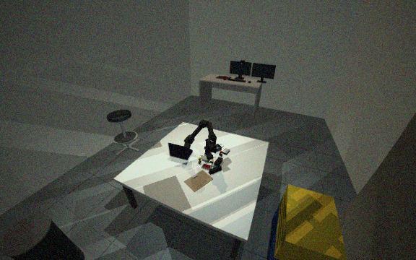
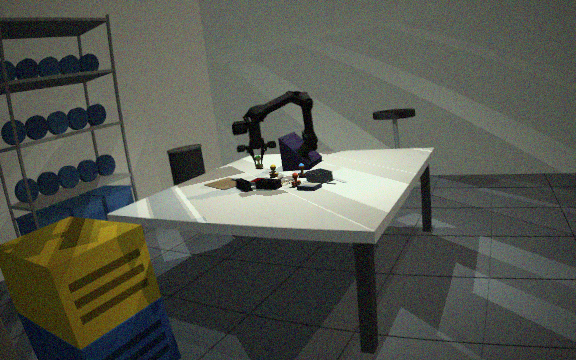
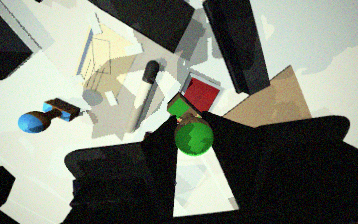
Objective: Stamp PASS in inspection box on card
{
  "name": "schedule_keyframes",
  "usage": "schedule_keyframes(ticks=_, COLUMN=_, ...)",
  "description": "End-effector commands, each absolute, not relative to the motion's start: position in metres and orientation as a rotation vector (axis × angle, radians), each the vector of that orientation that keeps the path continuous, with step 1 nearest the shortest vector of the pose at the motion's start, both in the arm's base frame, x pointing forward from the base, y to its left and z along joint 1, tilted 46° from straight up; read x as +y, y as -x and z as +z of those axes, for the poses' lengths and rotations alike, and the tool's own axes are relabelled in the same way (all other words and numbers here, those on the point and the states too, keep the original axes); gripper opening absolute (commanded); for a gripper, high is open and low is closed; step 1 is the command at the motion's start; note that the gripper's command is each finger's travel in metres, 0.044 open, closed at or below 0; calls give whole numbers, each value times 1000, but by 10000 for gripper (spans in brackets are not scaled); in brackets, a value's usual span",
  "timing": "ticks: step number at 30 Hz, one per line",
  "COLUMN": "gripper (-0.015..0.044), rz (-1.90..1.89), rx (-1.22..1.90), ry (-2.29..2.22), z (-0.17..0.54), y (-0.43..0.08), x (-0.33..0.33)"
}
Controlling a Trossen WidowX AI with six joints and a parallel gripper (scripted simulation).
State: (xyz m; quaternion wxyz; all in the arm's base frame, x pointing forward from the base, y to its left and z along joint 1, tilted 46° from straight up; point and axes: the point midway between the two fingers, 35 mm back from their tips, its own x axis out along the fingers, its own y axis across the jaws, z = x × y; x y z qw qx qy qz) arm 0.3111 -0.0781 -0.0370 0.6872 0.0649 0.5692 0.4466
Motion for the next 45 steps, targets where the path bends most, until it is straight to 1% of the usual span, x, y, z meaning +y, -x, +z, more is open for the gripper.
schedule_keyframes(ticks=1, gripper=0, rz=948, rx=1321, ry=-215, z=-29, y=-313, x=-69)
schedule_keyframes(ticks=17, gripper=0, rz=653, rx=1523, ry=-541, z=12, y=-319, x=-28)
schedule_keyframes(ticks=34, gripper=0, rz=310, rx=1688, ry=-881, z=53, y=-314, x=16)
schedule_keyframes(ticks=45, gripper=0, rz=296, rx=1694, ry=-893, z=51, y=-314, x=21)
